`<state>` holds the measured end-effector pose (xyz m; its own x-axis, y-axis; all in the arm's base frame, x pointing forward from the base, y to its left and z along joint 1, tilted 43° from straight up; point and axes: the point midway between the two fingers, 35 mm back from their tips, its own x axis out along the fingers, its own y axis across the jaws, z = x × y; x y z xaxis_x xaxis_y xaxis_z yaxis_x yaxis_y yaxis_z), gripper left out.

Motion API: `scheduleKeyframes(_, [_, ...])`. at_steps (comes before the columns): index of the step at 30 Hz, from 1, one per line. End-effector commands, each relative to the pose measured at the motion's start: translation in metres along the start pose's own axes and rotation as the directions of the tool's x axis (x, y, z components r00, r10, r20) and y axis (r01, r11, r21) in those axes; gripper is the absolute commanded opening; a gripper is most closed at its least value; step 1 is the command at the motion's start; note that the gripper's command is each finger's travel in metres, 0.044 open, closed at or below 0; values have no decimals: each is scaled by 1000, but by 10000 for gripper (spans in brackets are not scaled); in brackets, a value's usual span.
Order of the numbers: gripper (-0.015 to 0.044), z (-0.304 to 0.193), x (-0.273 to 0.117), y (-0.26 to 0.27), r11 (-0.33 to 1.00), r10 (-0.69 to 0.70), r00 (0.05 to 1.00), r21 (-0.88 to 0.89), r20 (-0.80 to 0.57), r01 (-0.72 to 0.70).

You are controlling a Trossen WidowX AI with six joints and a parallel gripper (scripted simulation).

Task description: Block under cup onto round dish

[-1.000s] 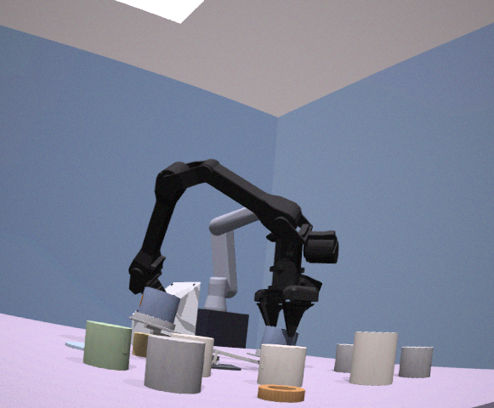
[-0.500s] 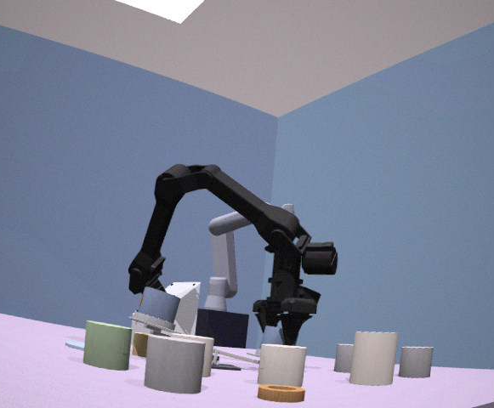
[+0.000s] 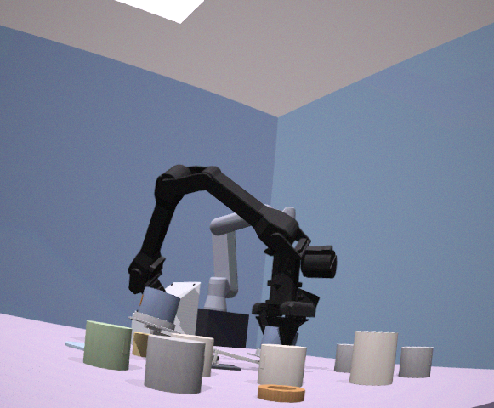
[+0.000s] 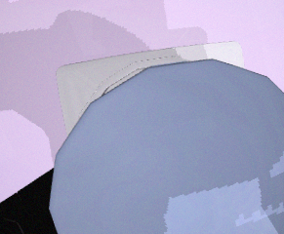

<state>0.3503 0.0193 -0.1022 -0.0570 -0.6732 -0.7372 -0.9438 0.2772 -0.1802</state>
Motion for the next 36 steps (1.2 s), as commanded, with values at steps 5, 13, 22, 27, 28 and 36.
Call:
scheduleKeyframes(5, [124, 0, -3, -1, 1000, -2, 1000, -5, -3, 2])
scheduleKeyframes(13, [0, 2, -13, -2, 1000, -2, 1000, -5, -1, 1])
scheduleKeyframes(22, [0, 3, -24, -3, 1000, -1, 1000, -6, 0, 1])
scheduleKeyframes(27, [0, 4, -30, -4, 1000, -1, 1000, -6, 1, 1])
scheduleKeyframes(28, [0, 4, -31, -4, 1000, -1, 1000, -6, 1, 1])
scheduleKeyframes(36, [0, 4, -41, -5, 1000, -1, 1000, -6, 2, 1])
